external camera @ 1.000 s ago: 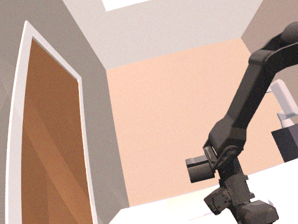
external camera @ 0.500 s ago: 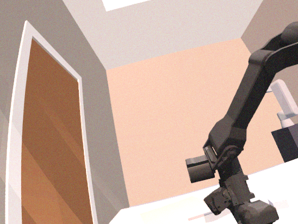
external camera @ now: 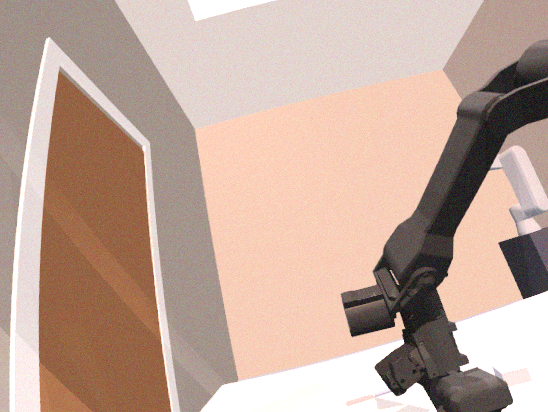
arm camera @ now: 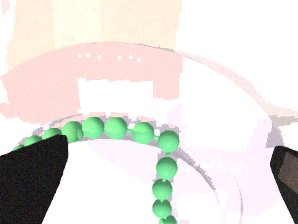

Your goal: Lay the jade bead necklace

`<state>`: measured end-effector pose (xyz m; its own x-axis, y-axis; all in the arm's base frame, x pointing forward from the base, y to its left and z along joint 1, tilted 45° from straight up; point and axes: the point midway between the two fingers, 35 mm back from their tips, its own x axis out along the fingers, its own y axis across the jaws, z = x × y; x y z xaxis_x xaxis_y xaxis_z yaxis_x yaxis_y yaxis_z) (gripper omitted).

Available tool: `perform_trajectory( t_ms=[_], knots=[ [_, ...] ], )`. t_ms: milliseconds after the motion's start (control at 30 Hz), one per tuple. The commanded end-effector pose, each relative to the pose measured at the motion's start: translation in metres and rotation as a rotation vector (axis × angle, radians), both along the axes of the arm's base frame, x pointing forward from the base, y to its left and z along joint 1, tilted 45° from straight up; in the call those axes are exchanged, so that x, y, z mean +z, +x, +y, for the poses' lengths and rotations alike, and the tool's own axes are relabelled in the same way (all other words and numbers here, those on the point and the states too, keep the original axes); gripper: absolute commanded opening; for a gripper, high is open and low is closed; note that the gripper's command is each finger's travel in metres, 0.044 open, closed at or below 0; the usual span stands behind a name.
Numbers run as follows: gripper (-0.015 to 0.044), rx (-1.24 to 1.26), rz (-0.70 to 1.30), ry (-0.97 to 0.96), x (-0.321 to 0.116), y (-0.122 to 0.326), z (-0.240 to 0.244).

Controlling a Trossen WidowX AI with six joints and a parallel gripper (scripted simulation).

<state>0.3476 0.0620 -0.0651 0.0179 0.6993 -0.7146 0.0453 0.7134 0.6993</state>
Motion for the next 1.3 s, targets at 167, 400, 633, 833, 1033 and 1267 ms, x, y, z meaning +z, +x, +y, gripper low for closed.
perform_trajectory(
  t_ms=[167,400,633,833,1033,1267],
  knots=[
    [0.0309,-0.025,0.026,-0.001,0.017,-0.008,-0.015],
    [0.0125,-0.037,0.038,0.0,0.019,-0.011,-0.016],
    [0.012,-0.036,0.018,-0.002,0.019,-0.006,-0.014],
    [0.012,-0.036,0.023,-0.001,0.013,-0.007,-0.009],
    [0.012,-0.037,0.029,0.0,0.006,-0.008,-0.002],
    [0.012,-0.037,0.037,0.001,-0.002,-0.01,0.005]
  ],
)
